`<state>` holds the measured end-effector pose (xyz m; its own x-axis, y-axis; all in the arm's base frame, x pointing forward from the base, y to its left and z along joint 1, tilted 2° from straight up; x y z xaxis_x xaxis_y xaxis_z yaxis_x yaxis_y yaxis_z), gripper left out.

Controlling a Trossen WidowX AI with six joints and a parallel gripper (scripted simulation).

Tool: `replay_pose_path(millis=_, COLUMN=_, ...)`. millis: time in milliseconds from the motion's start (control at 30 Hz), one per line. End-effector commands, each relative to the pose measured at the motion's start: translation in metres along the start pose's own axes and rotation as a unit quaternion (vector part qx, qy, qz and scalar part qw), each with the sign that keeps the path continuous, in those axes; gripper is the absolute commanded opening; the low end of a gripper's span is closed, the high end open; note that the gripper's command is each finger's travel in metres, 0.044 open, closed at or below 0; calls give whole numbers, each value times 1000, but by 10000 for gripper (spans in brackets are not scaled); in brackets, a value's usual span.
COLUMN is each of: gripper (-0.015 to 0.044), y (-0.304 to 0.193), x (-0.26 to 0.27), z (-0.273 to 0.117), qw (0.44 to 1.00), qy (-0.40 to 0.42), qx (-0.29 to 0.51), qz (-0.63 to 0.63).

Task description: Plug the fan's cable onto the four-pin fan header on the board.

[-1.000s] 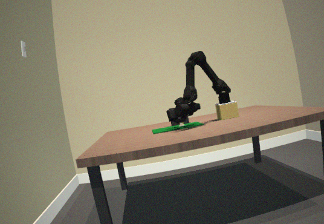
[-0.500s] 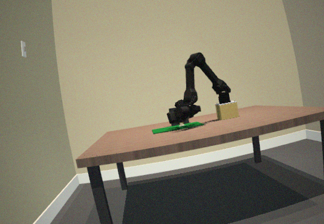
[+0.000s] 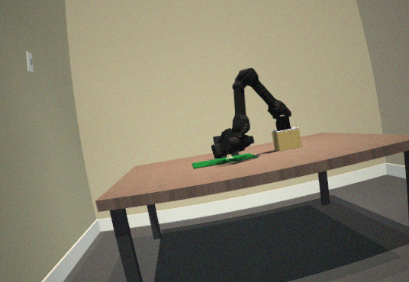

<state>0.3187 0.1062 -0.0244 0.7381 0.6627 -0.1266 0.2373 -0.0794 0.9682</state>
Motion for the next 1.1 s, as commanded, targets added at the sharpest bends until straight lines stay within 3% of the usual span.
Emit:
replay_pose_path(millis=0, gripper=0, y=-3, x=2, z=1, qw=1000, qy=0, qx=-2, qz=5)
replay_pose_path(millis=1067, gripper=0, y=-13, x=2, z=3, qw=1000, qy=0, qx=0, qz=0)
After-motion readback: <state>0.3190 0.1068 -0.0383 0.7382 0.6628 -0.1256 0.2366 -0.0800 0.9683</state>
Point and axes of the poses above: the point midway between the two fingers, 35 mm back from their tips, its own z axis out along the fingers, its own x axis across the jaws, y = z × x, the point moved 3 cm from there along -z, back along the fingers, and after that the axes turned 10 degrees about -z, right-handed, at the moved point
